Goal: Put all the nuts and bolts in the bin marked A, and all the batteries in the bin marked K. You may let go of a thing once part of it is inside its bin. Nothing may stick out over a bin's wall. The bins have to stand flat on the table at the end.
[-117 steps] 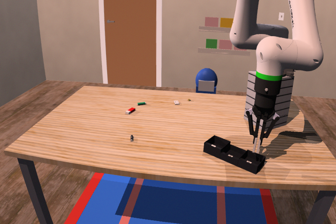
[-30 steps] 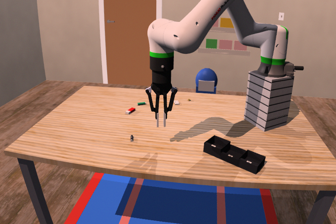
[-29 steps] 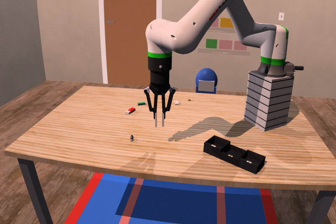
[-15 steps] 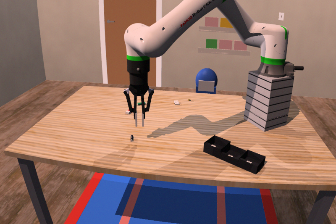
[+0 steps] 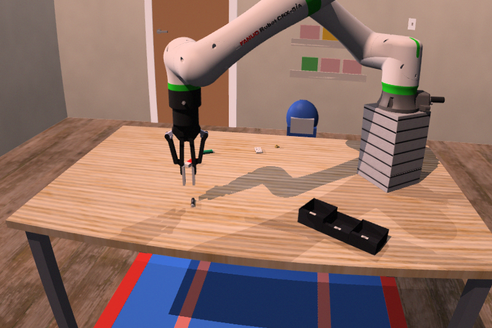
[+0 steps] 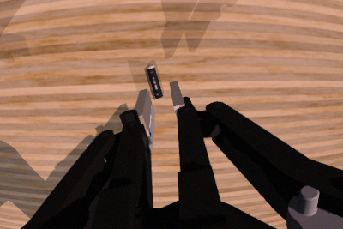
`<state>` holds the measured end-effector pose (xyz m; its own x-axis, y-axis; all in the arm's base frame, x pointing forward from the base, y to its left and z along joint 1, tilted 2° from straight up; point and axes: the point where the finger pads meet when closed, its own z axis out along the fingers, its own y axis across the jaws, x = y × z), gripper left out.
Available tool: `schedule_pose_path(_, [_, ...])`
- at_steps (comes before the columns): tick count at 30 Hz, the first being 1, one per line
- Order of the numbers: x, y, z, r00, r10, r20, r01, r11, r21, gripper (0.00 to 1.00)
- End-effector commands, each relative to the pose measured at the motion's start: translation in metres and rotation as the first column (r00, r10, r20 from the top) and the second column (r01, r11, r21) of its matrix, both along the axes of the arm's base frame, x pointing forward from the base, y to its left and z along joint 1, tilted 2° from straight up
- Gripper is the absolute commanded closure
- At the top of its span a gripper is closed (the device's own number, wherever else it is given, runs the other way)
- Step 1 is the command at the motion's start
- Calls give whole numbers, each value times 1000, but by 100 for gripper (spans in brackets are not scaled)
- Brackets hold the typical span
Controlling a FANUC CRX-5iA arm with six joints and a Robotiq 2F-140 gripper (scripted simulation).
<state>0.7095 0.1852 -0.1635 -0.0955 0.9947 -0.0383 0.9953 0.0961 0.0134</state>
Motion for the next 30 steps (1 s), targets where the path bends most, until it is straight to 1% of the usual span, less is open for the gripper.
schedule_pose_path(1, [-3,1,0,1000,0,0,0,1000,0,77])
schedule_pose_path(30, [-9,2,0,1000,0,0,0,1000,0,77])
